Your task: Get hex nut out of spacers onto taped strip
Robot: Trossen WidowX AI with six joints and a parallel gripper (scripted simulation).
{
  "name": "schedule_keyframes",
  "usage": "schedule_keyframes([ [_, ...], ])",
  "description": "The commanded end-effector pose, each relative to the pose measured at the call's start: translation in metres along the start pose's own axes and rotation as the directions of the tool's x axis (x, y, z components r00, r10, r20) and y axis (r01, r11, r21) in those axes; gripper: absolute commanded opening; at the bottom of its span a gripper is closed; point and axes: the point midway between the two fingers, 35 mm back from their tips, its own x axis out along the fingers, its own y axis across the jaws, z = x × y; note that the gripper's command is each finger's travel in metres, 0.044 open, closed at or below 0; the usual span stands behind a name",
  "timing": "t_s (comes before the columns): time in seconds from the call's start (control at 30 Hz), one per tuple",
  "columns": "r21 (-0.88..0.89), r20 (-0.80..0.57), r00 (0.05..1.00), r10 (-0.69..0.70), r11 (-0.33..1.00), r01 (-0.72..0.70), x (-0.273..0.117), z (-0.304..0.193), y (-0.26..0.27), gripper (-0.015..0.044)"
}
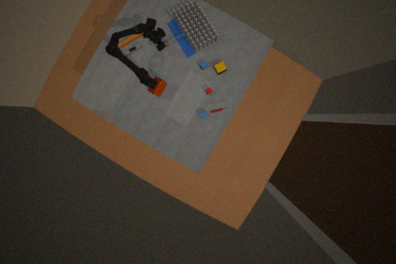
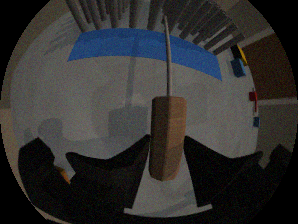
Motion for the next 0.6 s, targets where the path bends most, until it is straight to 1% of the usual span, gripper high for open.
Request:
schedule_keyframes([
  [0.0,-0.004,0.006,1.000,0.004,1.000,-0.004,0.000,0.005,0.001,0.0000],
  [0.57,-0.004,0.007,1.000,0.004,1.000,-0.004,0.003,0.017,0.002,0.0000],
])
